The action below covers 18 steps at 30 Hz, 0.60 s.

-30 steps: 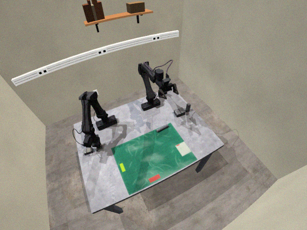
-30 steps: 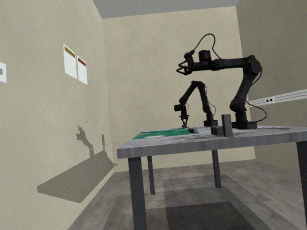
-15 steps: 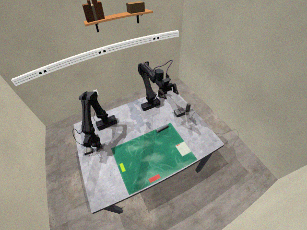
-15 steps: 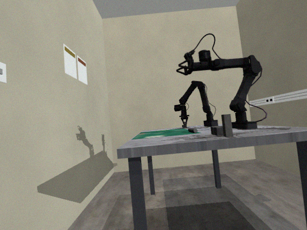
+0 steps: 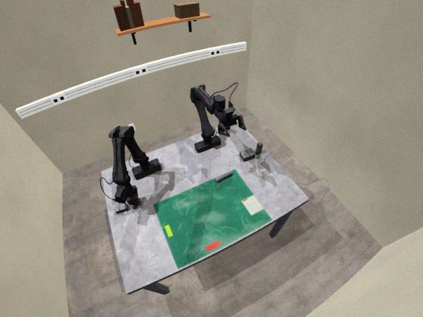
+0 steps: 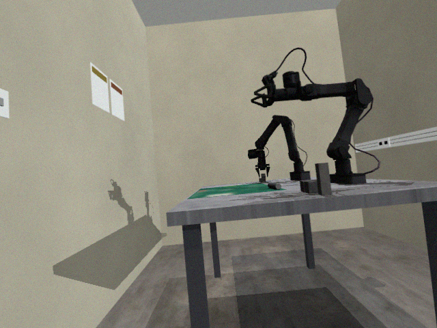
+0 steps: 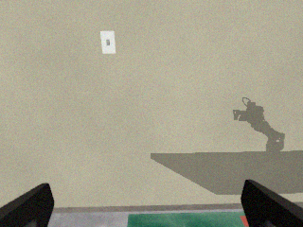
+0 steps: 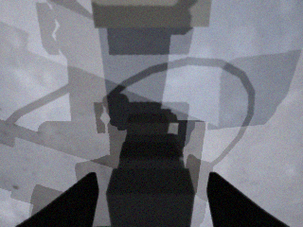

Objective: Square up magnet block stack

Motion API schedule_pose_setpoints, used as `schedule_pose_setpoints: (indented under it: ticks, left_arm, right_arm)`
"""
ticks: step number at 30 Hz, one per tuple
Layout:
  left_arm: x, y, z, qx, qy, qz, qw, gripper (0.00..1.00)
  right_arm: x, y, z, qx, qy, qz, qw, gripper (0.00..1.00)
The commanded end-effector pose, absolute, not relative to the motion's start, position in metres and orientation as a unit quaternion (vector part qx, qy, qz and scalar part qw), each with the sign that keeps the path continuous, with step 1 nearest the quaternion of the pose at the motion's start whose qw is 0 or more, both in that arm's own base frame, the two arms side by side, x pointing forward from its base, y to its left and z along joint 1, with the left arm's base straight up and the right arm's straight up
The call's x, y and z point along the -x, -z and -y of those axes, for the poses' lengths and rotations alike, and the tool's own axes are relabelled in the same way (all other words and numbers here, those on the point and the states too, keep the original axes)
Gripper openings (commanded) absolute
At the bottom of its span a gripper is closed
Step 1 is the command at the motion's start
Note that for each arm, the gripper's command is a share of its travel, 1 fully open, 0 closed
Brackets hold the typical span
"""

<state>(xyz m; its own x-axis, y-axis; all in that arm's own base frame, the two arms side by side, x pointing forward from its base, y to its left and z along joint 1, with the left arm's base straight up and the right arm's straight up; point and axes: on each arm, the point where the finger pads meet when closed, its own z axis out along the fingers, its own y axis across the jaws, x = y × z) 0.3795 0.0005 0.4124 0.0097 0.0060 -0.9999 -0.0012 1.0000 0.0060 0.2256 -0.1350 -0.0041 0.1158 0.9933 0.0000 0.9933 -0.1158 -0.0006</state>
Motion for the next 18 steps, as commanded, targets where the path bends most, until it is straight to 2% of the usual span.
schedule_pose_setpoints:
  ticks: [1,8,18]
  left_arm:
    - [-0.371,-0.449,0.0,-0.004,-0.001,-0.671,0.741,1.0]
    - [-0.371,-0.449,0.0,-0.004,-0.001,-0.671,0.741,1.0]
    - [-0.371,-0.449,0.0,-0.004,-0.001,-0.671,0.741,1.0]
  right_arm:
    - [-0.234,-0.013,0.143,0.745,0.001,0.666,-0.03,0.62]
    - [-0.225,-0.026,0.143,0.75,-0.004,0.662,-0.013,0.62]
    - [-0.238,-0.028,0.145,0.745,0.003,0.666,-0.038,0.62]
